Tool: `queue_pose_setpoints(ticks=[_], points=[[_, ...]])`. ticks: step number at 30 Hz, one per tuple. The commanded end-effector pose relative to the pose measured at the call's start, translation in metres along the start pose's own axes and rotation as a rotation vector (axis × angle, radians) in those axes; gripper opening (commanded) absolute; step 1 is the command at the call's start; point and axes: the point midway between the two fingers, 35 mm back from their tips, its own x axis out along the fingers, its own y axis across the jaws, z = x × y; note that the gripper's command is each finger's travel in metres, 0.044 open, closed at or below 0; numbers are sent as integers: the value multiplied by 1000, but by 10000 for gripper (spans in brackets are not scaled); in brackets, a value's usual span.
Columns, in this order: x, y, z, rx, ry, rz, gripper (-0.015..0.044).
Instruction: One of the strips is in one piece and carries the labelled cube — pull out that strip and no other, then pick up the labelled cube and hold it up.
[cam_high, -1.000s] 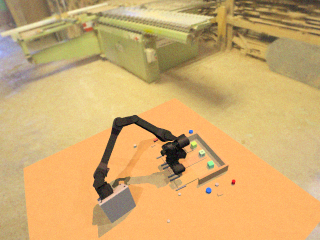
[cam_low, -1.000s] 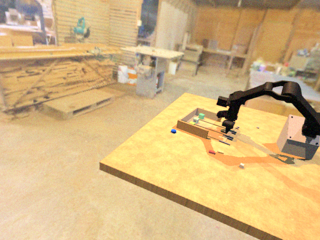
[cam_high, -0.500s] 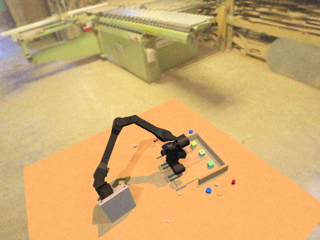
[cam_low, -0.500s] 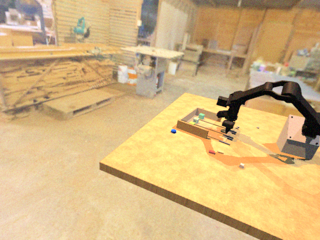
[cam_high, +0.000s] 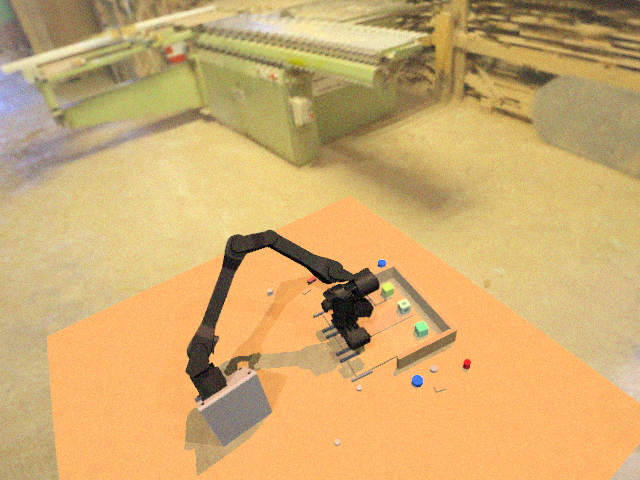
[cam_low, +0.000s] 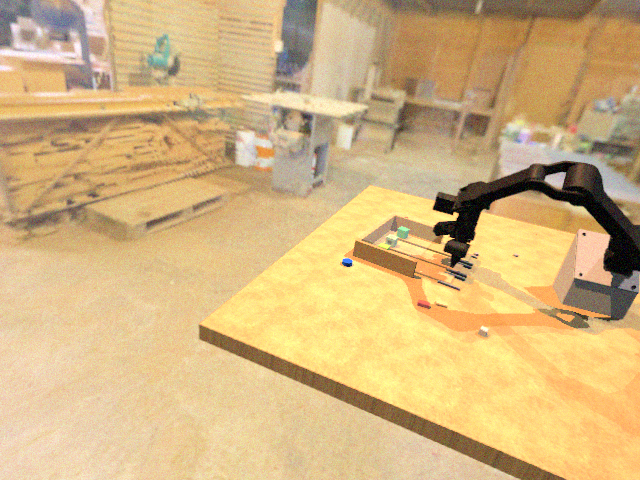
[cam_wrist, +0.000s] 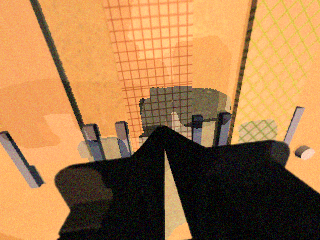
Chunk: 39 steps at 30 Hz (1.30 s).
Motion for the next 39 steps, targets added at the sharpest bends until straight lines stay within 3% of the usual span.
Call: queue_pose_setpoints(ticks=[1,39], points=[[3,1,0,2,4,4,0],[6,0,-10,2,4,4,0]])
